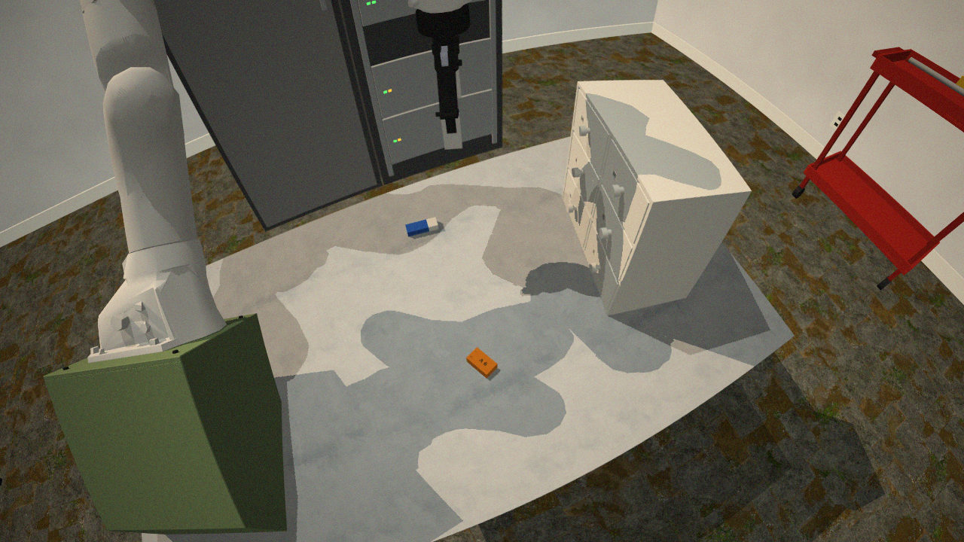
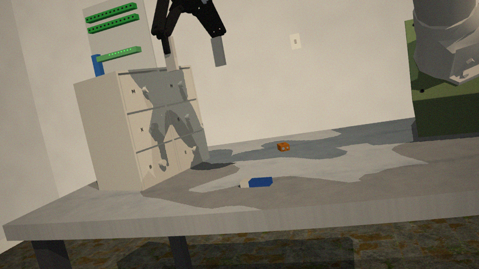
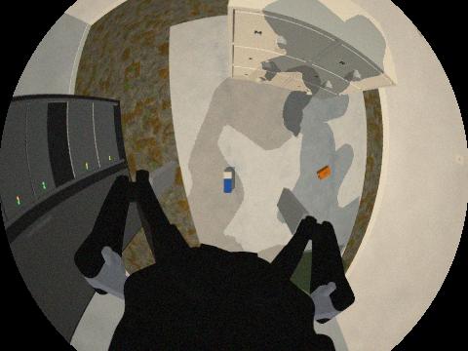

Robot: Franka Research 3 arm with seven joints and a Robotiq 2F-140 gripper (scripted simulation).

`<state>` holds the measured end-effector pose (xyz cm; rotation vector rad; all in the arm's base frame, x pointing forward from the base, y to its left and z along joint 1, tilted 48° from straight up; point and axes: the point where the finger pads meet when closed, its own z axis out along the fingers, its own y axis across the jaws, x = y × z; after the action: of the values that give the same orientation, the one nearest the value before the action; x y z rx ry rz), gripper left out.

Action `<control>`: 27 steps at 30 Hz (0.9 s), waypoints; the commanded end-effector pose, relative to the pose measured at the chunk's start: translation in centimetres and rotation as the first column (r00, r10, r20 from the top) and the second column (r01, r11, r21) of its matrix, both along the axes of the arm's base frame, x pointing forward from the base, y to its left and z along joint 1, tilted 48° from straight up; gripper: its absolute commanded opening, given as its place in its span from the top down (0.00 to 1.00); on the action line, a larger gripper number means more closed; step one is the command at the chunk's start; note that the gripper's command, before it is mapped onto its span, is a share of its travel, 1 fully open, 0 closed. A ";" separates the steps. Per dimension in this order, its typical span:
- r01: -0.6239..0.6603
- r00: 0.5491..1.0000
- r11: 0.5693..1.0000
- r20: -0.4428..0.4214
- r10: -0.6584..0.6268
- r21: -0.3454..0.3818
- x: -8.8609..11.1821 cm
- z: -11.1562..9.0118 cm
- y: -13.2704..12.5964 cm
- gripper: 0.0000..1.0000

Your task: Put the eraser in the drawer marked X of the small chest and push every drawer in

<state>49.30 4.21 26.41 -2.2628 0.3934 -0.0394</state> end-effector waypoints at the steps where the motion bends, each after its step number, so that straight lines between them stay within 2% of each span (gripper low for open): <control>1: 0.064 0.995 0.998 -0.076 -0.063 0.013 -0.1 -0.1 0.0 0.00; 13: 0.178 0.965 0.984 -0.201 -0.170 0.023 -0.3 -0.3 -0.2 0.00; 19: 0.261 0.925 0.965 -0.291 -0.244 0.021 -0.3 -0.4 -0.4 0.00; 25: 0.351 0.864 0.936 -0.389 -0.320 0.009 -0.4 -0.5 -0.5 0.00; 27: 0.351 0.864 0.936 -0.389 -0.320 0.009 -0.4 -0.5 -0.5 0.00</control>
<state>48.97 3.51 25.96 -2.1469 0.8171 0.1580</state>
